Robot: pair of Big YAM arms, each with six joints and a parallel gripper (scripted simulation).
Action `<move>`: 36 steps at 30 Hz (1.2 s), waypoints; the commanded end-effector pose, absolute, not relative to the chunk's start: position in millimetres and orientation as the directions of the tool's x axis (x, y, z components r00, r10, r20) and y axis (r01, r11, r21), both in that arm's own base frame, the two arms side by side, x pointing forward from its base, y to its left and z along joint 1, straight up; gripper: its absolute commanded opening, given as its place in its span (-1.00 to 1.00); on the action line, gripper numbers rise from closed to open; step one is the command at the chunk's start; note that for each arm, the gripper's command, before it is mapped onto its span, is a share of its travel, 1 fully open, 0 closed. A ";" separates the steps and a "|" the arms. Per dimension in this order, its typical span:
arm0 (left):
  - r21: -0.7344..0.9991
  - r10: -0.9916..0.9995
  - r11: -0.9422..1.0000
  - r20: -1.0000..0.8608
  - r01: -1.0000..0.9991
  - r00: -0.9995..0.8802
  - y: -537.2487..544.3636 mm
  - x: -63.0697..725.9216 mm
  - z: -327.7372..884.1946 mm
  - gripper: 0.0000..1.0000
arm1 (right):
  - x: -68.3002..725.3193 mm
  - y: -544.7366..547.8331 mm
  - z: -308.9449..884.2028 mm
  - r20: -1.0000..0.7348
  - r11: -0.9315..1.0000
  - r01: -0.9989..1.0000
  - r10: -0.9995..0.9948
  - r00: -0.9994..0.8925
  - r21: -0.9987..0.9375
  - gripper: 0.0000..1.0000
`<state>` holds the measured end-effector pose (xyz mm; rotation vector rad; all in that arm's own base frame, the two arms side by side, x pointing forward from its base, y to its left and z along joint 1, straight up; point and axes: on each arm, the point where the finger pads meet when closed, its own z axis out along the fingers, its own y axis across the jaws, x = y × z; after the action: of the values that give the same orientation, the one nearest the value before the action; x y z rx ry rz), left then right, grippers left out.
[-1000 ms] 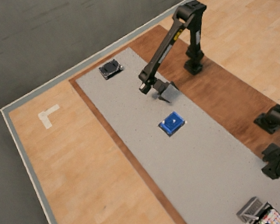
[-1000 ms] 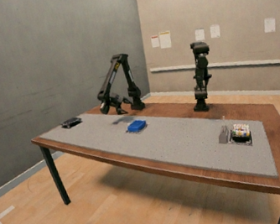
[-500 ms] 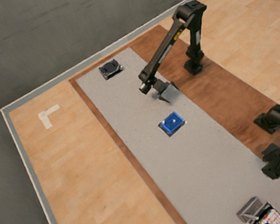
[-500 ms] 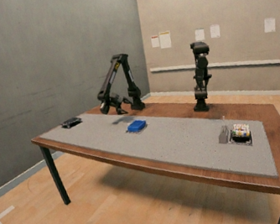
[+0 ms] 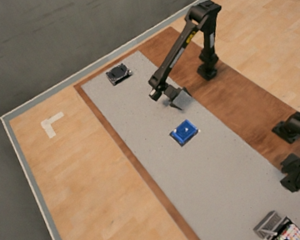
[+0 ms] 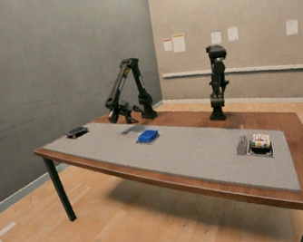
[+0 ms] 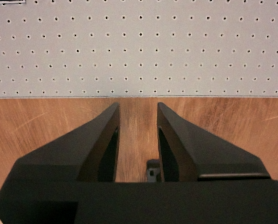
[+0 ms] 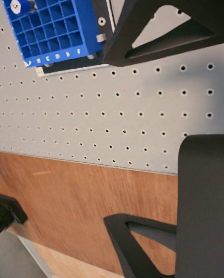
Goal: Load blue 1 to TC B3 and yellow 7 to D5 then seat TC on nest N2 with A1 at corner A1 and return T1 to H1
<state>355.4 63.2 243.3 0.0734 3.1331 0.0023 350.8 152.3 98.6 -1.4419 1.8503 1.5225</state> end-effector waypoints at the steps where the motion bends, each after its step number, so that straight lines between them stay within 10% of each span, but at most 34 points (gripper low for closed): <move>1: 0.003 0.042 0.999 -0.013 0.042 -0.999 68.3 356.3 238.9 -0.51 | 358.1 152.4 104.1 -0.778 -0.091 -0.858 -0.477 -0.408 0.506 1.00; 36: 0.003 0.042 0.999 -0.013 0.042 -0.999 68.3 356.3 238.9 -0.51 | 373.1 85.4 141.2 -0.484 0.258 -0.786 -0.669 -0.565 0.561 1.00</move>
<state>355.4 63.2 243.3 0.0734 3.1331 0.0023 351.4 98.4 118.2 -1.4710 2.2866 1.3011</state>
